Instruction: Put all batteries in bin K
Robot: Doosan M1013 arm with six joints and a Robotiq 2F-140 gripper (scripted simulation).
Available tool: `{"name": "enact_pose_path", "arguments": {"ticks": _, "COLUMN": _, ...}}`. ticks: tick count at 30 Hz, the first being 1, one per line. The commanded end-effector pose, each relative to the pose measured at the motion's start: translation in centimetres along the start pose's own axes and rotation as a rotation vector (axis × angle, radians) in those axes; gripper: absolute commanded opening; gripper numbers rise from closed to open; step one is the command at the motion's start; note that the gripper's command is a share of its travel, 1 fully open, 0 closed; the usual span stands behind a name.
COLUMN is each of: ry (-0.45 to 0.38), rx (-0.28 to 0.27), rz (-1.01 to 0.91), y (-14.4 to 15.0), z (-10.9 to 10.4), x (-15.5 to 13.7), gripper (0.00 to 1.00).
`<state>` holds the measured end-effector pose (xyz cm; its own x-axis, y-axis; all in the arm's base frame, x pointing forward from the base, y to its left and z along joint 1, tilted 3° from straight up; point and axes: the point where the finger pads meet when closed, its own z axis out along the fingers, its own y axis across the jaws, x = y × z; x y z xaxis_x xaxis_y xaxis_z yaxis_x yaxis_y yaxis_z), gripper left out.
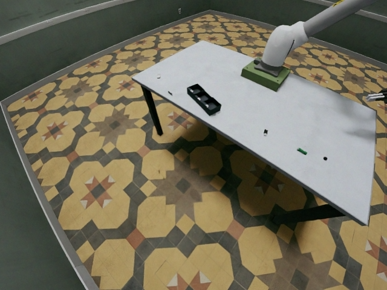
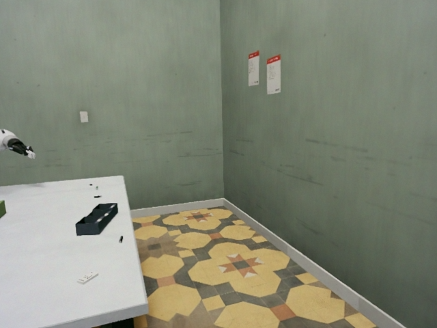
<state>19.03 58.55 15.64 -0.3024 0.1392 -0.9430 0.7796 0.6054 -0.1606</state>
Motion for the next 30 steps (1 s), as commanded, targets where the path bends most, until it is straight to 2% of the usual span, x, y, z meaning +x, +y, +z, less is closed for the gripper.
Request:
{"name": "enact_pose_path", "arguments": {"ticks": 1, "ry": 0.050, "rx": 0.044, "rz": 0.030, "y": 0.7, "z": 2.1, "x": -0.6, "gripper": 0.15}}
{"name": "enact_pose_path", "arguments": {"ticks": 4, "ry": 0.050, "rx": 0.044, "rz": 0.030, "y": 1.3, "z": 3.7, "x": -1.2, "gripper": 0.15}}
{"name": "enact_pose_path", "arguments": {"ticks": 6, "ry": 0.114, "rx": 0.105, "rz": 0.077, "y": 1.7, "z": 5.3, "x": -1.7, "gripper": 0.15}}
{"name": "enact_pose_path", "arguments": {"ticks": 7, "ry": 0.127, "rx": 0.118, "rz": 0.088, "y": 1.9, "z": 6.0, "x": -1.9, "gripper": 0.15}}
{"name": "enact_pose_path", "arguments": {"ticks": 9, "ry": 0.127, "rx": 0.118, "rz": 0.088, "y": 1.9, "z": 6.0, "x": -1.9, "gripper": 0.15}}
{"name": "enact_pose_path", "arguments": {"ticks": 12, "ry": 0.127, "rx": 0.118, "rz": 0.088, "y": 2.6, "z": 8.3, "x": -2.6, "gripper": 0.15}}
{"name": "enact_pose_path", "arguments": {"ticks": 15, "ry": 0.202, "rx": 0.194, "rz": 0.152, "y": 3.0, "z": 10.7, "x": -3.3, "gripper": 0.15}}
{"name": "enact_pose_path", "arguments": {"ticks": 18, "ry": 0.202, "rx": 0.193, "rz": 0.152, "y": 3.4, "z": 12.9, "x": -4.0, "gripper": 0.15}}
{"name": "enact_pose_path", "arguments": {"ticks": 19, "ry": 0.202, "rx": 0.194, "rz": 0.152, "y": 3.4, "z": 12.9, "x": -4.0, "gripper": 0.15}}
{"name": "enact_pose_path", "arguments": {"ticks": 22, "ry": 0.274, "rx": 0.269, "rz": 0.223, "y": 3.6, "z": 15.3, "x": -4.6, "gripper": 0.15}}
{"name": "enact_pose_path", "arguments": {"ticks": 24, "ry": 0.274, "rx": 0.269, "rz": 0.223, "y": 3.8, "z": 16.9, "x": -5.0, "gripper": 0.15}}
{"name": "enact_pose_path", "arguments": {"ticks": 26, "ry": 0.274, "rx": 0.269, "rz": 0.223, "y": 3.8, "z": 16.9, "x": -5.0, "gripper": 0.15}}
{"name": "enact_pose_path", "arguments": {"ticks": 28, "ry": 0.328, "rx": 0.329, "rz": 0.283, "y": 3.8, "z": 18.5, "x": -5.5, "gripper": 0.15}}
{"name": "enact_pose_path", "arguments": {"ticks": 30, "ry": 0.343, "rx": 0.346, "rz": 0.301, "y": 3.8, "z": 20.1, "x": -5.9, "gripper": 0.15}}
